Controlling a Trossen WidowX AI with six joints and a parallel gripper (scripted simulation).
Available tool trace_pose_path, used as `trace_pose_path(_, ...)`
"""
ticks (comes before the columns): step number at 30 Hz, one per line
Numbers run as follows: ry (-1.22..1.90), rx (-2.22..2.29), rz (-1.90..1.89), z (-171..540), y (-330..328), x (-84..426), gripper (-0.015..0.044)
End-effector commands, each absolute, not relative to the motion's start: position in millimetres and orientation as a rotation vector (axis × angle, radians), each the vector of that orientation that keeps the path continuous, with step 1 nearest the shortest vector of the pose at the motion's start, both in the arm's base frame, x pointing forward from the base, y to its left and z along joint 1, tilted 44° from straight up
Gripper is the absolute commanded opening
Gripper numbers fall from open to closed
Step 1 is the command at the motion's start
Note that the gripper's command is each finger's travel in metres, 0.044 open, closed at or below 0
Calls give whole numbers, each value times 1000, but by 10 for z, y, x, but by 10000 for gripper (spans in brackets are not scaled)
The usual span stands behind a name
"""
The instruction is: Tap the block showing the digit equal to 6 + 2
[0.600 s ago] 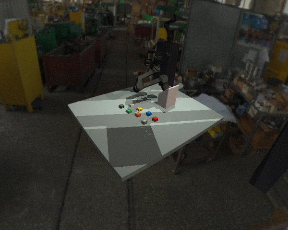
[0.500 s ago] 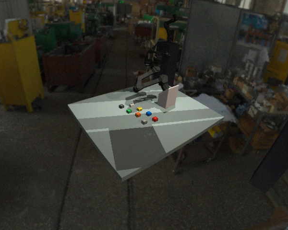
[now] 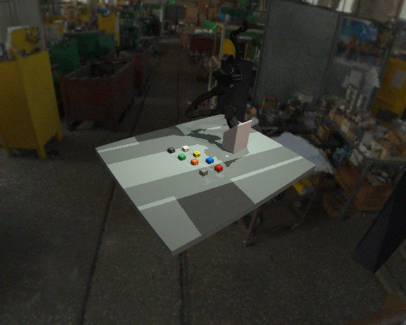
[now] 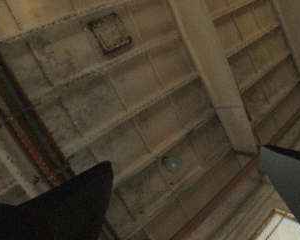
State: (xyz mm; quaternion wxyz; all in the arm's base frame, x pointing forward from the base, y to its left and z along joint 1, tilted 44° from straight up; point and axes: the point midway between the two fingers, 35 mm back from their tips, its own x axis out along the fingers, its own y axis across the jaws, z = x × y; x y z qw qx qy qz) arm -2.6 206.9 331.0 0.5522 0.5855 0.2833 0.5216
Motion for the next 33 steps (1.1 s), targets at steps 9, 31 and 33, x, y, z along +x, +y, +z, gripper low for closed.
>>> trace_pose_path(9, 335, 659, 711, 2745, 2458, 1055, 400)
trace_pose_path(31, 847, -379, -390, 1498, 381, 2899, 400)
trace_pose_path(33, 957, -432, -464, 1409, 86, 2895, 400)
